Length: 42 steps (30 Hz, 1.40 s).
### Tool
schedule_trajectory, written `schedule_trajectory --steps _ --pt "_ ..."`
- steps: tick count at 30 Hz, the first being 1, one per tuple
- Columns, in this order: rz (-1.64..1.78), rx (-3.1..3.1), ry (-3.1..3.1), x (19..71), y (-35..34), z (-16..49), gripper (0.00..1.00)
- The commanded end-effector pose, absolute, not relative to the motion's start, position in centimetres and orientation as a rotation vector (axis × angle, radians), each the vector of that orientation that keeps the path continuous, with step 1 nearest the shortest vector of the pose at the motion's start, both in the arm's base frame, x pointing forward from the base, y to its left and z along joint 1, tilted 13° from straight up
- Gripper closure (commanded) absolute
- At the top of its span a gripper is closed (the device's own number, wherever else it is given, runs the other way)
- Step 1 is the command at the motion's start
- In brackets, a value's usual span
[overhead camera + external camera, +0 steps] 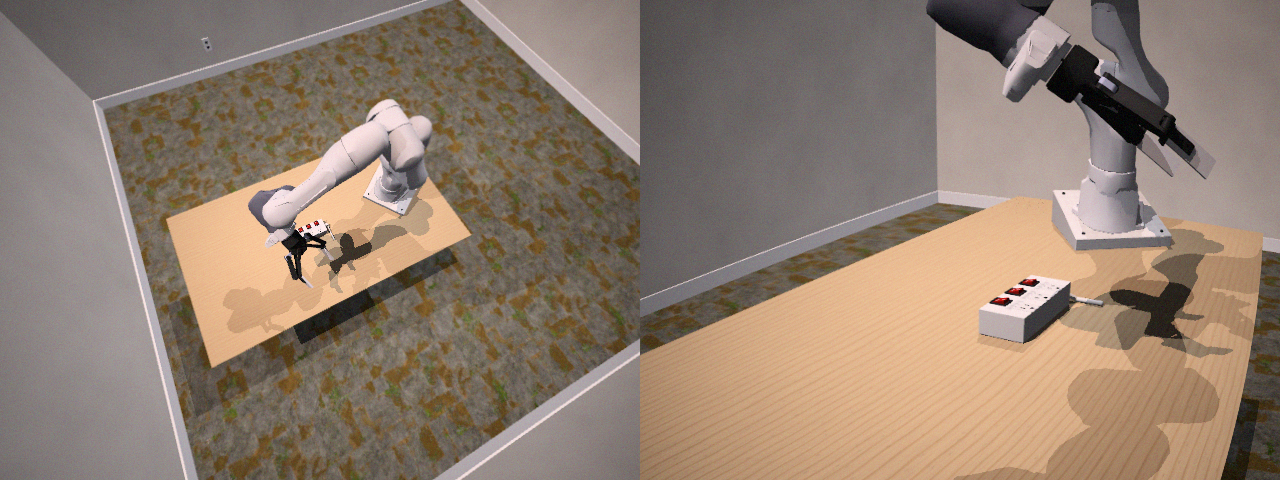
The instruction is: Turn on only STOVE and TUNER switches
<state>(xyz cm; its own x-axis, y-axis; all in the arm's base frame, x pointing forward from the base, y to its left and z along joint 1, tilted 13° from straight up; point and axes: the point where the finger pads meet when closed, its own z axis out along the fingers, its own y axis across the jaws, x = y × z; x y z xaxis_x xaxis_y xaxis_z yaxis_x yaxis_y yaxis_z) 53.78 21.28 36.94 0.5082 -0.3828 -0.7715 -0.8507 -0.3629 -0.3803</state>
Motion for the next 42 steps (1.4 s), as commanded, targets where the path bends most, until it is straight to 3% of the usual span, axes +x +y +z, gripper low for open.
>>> schedule_trajectory --steps 1,42 --pt "0.750 -1.950 1.032 53.8 21.3 36.9 0.00" --pt "0.841 -1.825 1.358 53.9 19.6 35.6 0.00"
